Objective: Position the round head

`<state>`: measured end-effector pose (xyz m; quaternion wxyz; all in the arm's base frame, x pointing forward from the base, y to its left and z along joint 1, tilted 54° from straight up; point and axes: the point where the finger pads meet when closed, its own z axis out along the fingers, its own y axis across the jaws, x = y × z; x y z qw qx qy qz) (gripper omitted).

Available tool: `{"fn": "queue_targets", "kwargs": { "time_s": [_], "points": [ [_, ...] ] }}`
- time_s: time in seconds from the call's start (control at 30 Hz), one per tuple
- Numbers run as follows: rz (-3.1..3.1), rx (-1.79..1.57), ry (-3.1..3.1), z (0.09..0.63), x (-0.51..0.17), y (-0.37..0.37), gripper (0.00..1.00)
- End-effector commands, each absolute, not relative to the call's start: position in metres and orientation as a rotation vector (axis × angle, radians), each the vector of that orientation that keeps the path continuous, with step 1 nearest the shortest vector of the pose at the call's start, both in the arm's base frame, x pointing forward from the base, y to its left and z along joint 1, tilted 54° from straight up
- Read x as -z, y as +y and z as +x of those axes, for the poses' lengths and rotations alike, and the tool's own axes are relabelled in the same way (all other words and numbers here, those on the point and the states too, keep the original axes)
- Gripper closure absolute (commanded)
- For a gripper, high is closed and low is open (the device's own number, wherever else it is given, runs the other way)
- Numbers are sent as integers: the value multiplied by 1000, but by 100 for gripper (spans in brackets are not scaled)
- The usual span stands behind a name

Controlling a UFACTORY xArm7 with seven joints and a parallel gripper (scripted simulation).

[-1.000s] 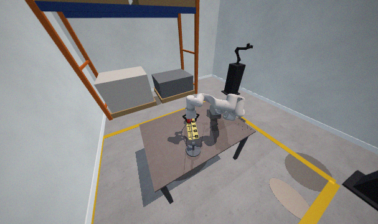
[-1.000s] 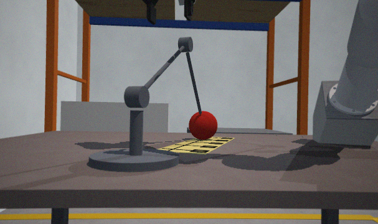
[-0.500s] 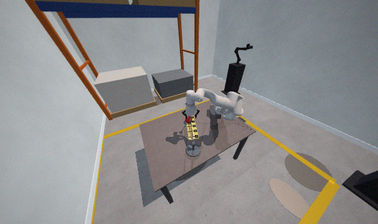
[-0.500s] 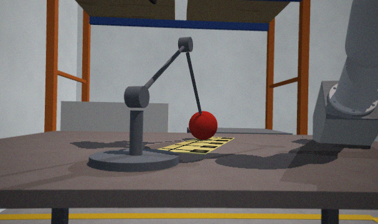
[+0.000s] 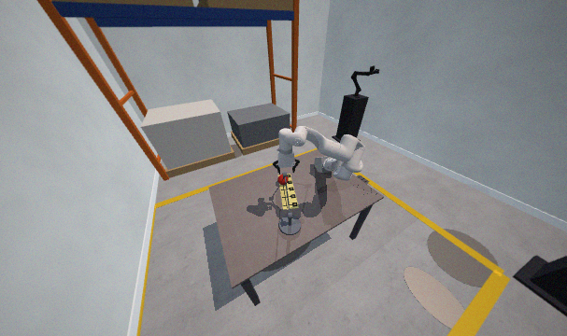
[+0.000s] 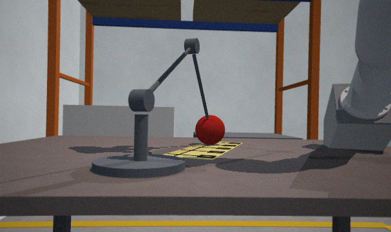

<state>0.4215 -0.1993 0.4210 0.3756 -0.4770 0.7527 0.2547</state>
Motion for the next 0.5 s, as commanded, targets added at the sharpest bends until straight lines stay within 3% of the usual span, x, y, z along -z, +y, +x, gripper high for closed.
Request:
{"fn": "queue_targets", "kwargs": {
  "time_s": [0.0, 0.47],
  "points": [
    [-1218, -648, 1927, 419, -426, -206, 0],
    [-1218, -647, 1928, 417, -430, -211, 0]
  ]
}}
